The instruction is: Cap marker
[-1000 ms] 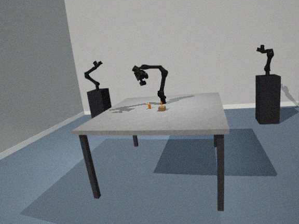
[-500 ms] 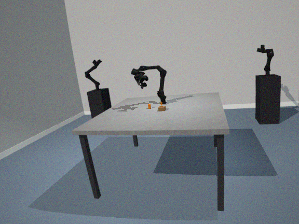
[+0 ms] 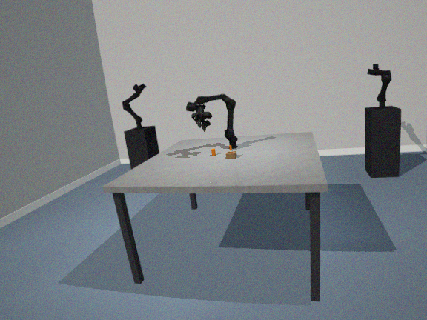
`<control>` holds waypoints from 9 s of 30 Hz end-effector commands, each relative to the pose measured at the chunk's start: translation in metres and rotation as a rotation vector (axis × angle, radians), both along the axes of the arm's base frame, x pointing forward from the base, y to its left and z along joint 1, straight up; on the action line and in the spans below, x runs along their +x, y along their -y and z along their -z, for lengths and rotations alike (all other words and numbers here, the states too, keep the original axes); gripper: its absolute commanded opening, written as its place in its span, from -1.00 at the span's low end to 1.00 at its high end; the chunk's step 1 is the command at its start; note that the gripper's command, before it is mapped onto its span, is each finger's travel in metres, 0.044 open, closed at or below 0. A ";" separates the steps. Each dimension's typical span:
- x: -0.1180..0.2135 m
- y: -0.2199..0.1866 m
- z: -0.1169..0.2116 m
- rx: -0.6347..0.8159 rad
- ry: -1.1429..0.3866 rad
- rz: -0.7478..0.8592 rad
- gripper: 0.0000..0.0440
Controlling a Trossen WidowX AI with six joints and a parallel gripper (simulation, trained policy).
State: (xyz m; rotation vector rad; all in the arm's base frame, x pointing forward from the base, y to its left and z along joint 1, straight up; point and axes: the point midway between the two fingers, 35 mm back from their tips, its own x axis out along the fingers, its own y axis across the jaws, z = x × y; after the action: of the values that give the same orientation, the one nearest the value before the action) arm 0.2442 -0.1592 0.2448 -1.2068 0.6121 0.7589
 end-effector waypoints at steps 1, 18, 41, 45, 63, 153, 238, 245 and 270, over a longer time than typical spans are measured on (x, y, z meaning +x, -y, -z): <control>0.000 0.000 0.008 0.005 -0.039 -0.009 0.44; -0.007 -0.001 0.044 0.019 -0.245 -0.045 0.44; -0.017 -0.001 0.088 -0.007 -0.500 -0.112 0.42; -0.018 -0.001 0.094 -0.017 -0.540 -0.129 0.41; -0.021 -0.010 0.123 -0.079 -0.687 -0.238 0.36; 0.053 -0.141 0.087 -0.440 -0.560 -0.746 -0.95; 0.054 -0.207 0.159 -0.504 -0.608 -1.051 -0.48; 0.054 -0.206 0.159 -0.508 -0.606 -1.058 -0.42; 0.033 -0.211 0.153 -0.488 -0.568 -1.139 0.98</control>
State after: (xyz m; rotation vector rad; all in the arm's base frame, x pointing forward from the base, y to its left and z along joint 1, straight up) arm 0.2768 0.0504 0.0878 -1.7878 0.5700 2.0596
